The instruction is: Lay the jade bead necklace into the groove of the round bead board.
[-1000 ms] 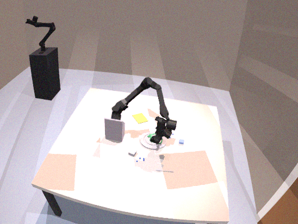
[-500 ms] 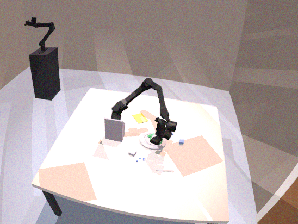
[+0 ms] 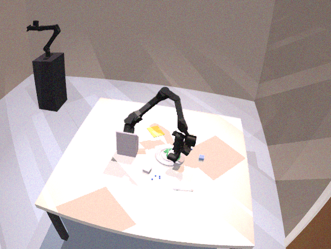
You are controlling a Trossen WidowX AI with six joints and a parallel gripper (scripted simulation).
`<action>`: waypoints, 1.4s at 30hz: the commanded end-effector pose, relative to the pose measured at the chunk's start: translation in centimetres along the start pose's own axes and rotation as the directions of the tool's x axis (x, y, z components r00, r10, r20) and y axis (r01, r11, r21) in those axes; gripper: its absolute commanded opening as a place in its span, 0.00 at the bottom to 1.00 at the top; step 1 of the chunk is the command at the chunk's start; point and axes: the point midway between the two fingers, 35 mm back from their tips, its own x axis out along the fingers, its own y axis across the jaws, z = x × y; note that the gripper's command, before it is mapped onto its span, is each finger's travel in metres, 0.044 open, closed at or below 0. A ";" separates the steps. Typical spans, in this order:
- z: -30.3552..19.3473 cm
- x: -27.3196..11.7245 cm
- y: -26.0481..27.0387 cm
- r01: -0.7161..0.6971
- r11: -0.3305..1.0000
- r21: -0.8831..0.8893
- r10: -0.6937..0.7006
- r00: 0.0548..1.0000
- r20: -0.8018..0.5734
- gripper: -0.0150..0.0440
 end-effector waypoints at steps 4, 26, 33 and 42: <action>0.0 -0.4 0.0 0.001 1.000 0.004 -0.001 1.000 -0.003 0.97; -0.1 -0.5 -0.1 0.001 1.000 0.011 -0.001 1.000 -0.003 0.96; -1.3 -3.7 0.0 0.003 0.976 0.217 -0.003 1.000 -0.003 0.64; -1.3 -2.6 0.1 0.003 0.976 0.217 -0.002 1.000 -0.003 0.46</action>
